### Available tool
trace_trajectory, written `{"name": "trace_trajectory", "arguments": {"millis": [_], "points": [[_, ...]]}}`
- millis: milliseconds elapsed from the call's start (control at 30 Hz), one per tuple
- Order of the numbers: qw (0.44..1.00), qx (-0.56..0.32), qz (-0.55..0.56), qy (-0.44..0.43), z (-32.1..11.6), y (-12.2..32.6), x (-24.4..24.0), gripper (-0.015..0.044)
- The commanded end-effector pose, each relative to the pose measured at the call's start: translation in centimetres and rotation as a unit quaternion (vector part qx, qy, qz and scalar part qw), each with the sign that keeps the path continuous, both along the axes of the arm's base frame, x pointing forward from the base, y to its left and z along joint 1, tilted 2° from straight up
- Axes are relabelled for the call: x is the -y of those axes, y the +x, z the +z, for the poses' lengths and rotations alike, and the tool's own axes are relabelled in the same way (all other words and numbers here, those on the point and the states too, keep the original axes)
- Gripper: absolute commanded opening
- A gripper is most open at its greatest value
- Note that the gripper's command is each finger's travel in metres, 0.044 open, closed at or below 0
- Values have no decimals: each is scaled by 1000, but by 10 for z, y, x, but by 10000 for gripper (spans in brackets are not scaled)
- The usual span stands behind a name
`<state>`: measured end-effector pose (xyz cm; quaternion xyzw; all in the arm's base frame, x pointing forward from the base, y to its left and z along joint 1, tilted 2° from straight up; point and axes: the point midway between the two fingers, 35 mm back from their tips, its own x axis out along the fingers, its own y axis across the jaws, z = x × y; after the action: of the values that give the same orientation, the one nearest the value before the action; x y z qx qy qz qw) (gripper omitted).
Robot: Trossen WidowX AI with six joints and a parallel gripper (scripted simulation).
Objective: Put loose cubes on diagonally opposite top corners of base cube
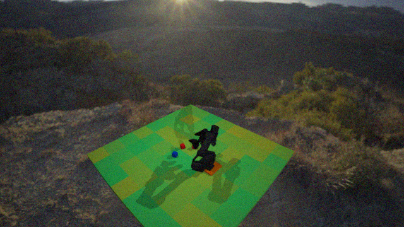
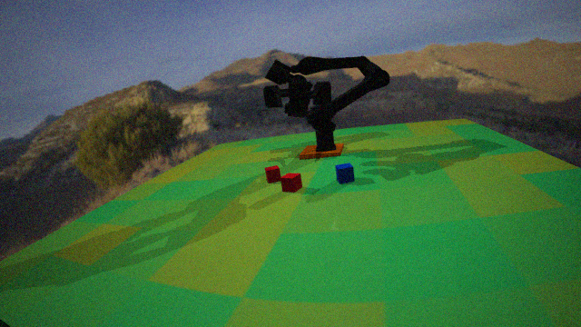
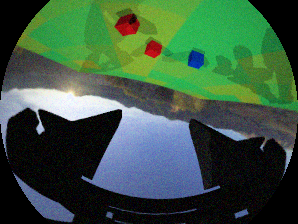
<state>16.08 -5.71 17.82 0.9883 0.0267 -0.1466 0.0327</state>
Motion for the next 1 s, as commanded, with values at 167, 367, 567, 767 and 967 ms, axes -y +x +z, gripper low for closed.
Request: {"name": "trace_trajectory", "arguments": {"millis": [167, 367, 567, 767, 967], "points": [[992, -31, 54, -108, 5, 4, 3, 265], [956, -66, 140, -248, 11, 10, 9, 265], [889, -88, 239, -380, 15, 18, 15, 265], [791, -95, 344, -497, 16, 29, 21, 265], [663, -84, 448, -593, 16, 41, 27, 265]]}}
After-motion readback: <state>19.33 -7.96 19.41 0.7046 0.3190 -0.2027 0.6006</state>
